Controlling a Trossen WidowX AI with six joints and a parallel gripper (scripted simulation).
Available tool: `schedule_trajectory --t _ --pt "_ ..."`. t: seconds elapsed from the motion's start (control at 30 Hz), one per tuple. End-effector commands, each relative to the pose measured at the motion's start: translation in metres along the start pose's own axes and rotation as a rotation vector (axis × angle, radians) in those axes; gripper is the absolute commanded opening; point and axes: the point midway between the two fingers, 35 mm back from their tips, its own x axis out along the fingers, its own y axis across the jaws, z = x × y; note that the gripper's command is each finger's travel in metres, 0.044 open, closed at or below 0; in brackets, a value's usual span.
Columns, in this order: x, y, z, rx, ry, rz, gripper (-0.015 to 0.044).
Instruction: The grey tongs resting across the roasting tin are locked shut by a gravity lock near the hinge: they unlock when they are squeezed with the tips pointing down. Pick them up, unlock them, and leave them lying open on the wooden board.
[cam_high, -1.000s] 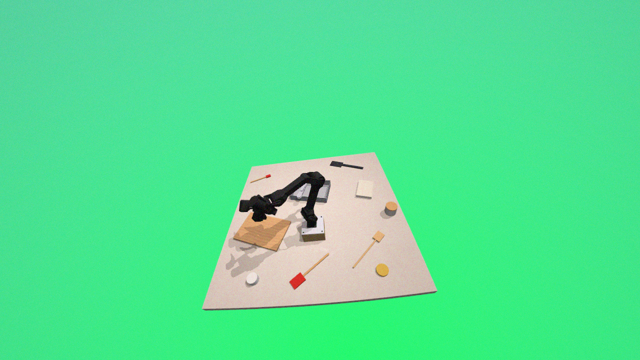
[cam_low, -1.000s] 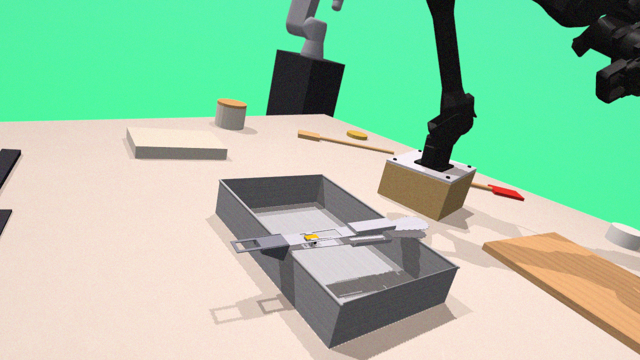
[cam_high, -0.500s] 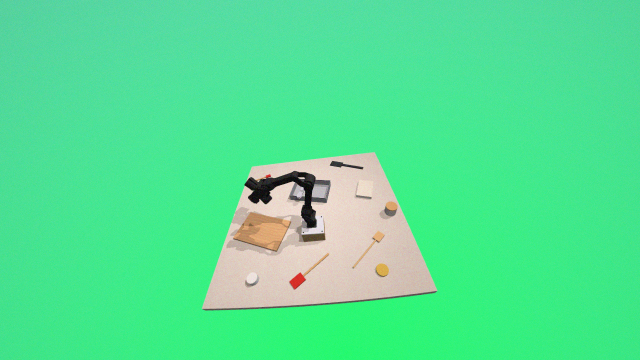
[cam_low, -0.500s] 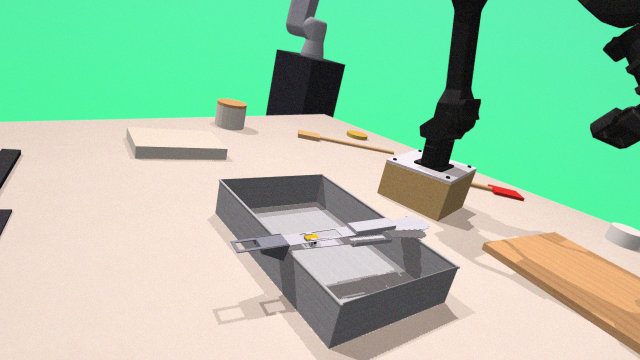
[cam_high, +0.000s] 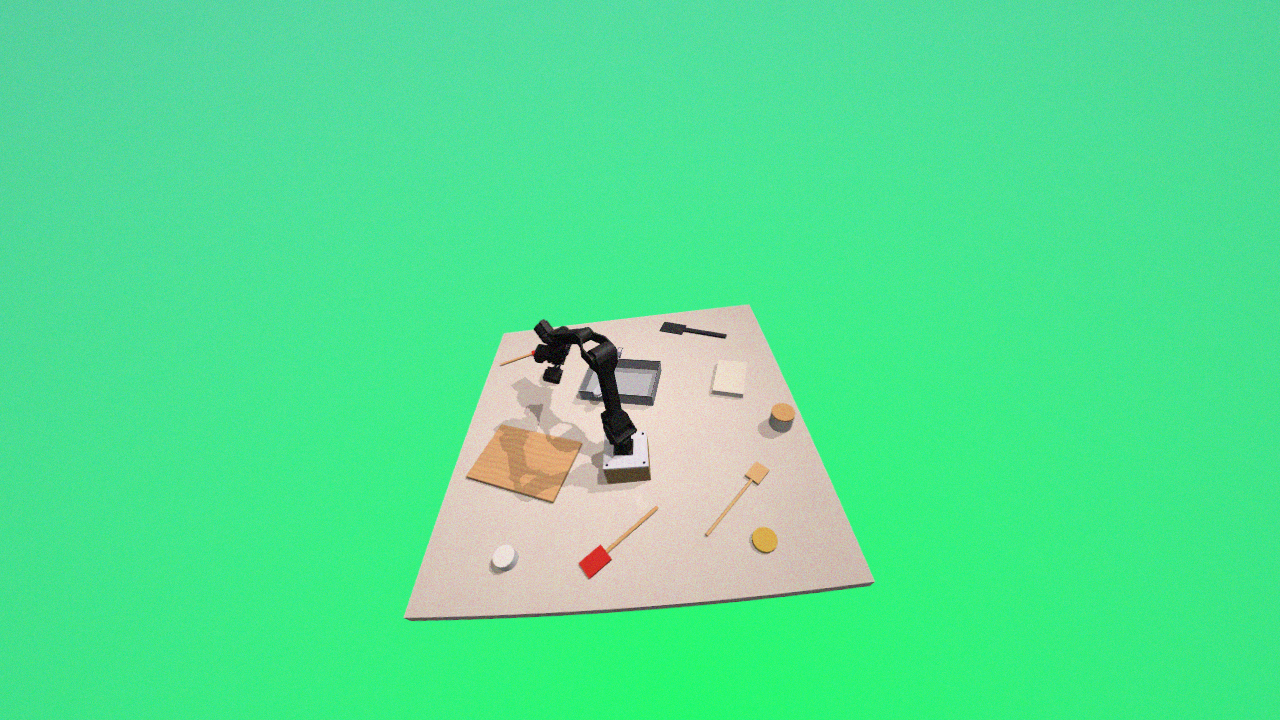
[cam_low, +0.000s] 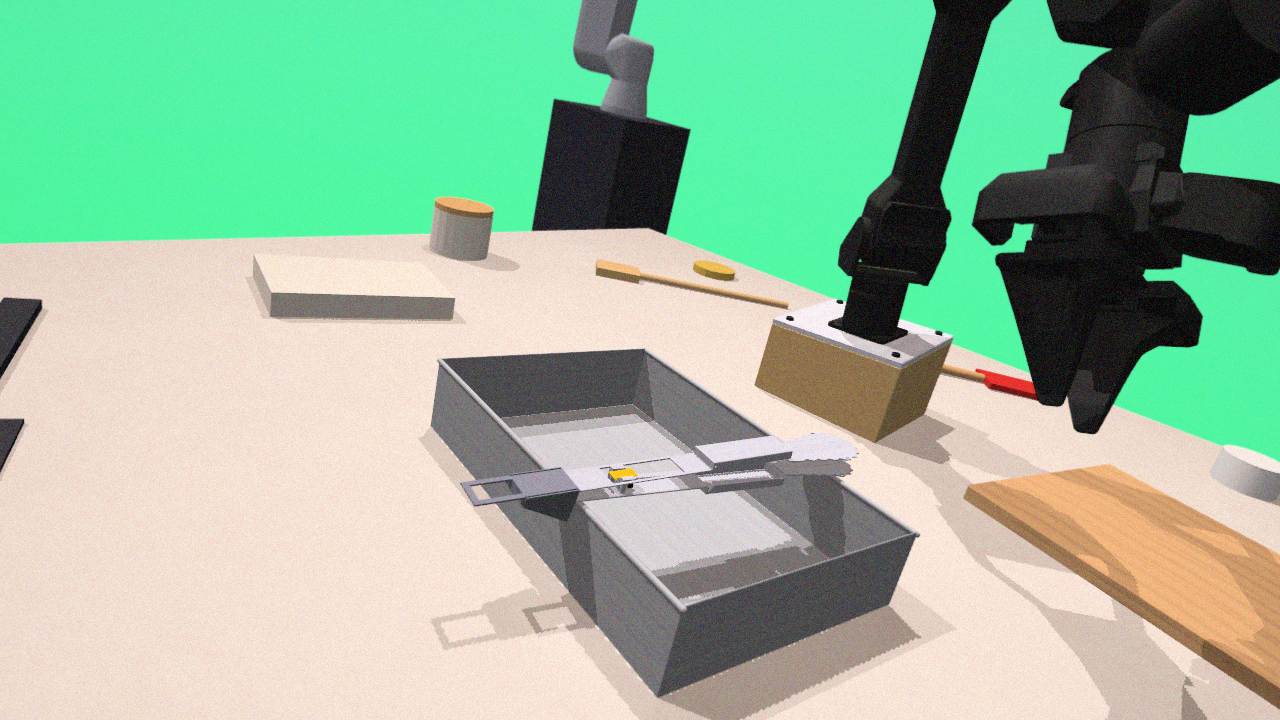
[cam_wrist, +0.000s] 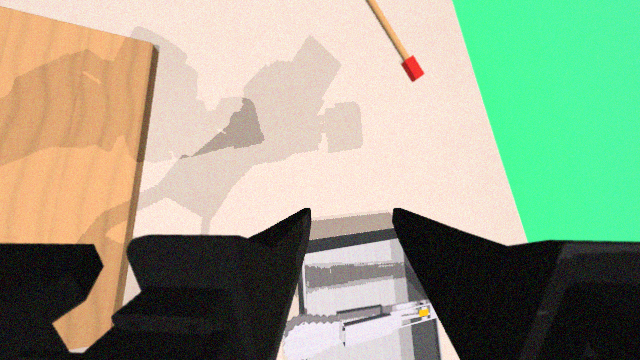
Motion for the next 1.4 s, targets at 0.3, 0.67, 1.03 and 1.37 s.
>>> schedule_trajectory --t 0.3,0.67,1.03,1.37 --pt "0.045 -0.095 -0.154 1.227 0.131 0.253 0.0260" --pt "0.044 -0.119 -0.219 1.731 0.148 0.343 0.0260" --pt "0.046 -0.113 -0.210 1.731 0.143 0.347 0.0260" --pt "0.059 -0.111 -0.208 1.731 0.143 0.348 0.0260"
